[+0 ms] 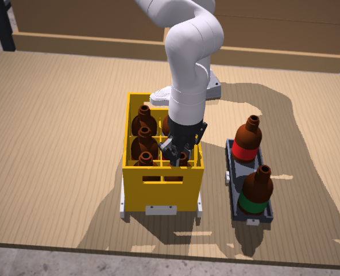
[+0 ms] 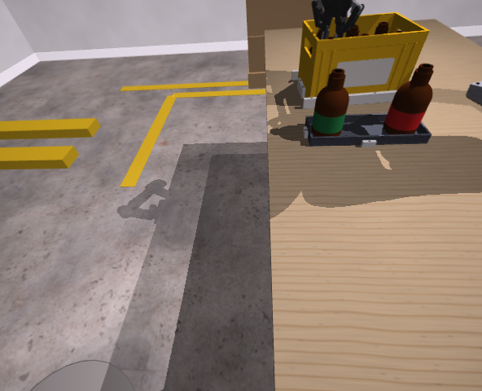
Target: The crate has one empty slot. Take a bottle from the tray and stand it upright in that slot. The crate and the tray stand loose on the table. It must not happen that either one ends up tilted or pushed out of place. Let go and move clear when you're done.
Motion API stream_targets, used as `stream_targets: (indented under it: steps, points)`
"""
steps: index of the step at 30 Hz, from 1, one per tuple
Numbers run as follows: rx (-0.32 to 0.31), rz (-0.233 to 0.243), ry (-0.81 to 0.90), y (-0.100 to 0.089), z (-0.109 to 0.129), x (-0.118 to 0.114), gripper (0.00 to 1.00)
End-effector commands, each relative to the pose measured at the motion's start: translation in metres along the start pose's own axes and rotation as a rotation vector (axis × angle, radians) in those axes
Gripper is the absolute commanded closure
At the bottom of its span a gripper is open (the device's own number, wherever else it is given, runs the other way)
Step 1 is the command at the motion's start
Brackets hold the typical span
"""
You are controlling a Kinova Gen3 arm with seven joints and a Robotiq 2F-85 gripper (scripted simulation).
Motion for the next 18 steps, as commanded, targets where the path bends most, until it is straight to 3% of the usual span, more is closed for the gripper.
stream_targets:
  steps: [1, 13, 14, 18]
  points:
    - [-0.001, 0.002, 0.000, -0.0008, -0.0003, -0.0001, 1.00]
    - [-0.001, 0.002, 0.000, -0.0008, -0.0003, -0.0001, 1.00]
    - [-0.001, 0.002, 0.000, -0.0008, -0.0003, -0.0001, 0.36]
    - [-0.001, 0.002, 0.000, -0.0008, -0.0003, -0.0001, 0.36]
Point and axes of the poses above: the point where the finger pads meet when closed, its own y axis out along the fingers, its own x axis across the jaws, z = x × y, the point moved 9 cm from there along -y, back along the fingers, and after that the axes turned 7 degrees about -y, right-handed, at the moved point
